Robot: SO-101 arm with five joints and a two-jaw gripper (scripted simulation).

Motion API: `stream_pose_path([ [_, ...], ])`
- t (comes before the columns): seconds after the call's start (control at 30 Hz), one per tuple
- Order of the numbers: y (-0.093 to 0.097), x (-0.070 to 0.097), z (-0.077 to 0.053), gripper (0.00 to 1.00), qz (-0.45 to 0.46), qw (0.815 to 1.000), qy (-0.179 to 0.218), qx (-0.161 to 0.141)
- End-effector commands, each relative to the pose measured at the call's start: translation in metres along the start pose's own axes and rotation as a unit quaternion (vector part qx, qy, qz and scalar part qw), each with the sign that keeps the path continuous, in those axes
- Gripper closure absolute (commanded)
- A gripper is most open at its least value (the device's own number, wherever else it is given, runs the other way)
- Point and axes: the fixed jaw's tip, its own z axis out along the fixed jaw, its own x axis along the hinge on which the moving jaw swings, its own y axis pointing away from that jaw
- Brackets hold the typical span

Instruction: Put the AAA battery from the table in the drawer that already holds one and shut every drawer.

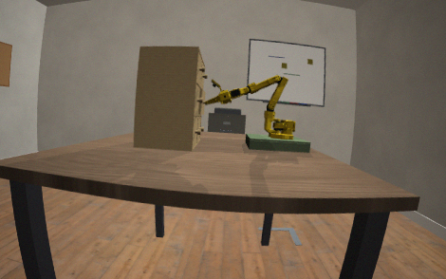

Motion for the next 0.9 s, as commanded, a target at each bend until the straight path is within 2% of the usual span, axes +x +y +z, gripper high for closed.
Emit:
stream_pose_path([
  [0.0, -0.0014, -0.0021, 0.0023, 1.00, -0.004, 1.000, -0.004, 0.003],
  [0.43, -0.0009, -0.0056, 0.0115, 1.00, -0.004, 1.000, -0.004, 0.003],
  [0.87, -0.0009, -0.0056, 0.0115, 1.00, -0.004, 1.000, -0.004, 0.003],
])
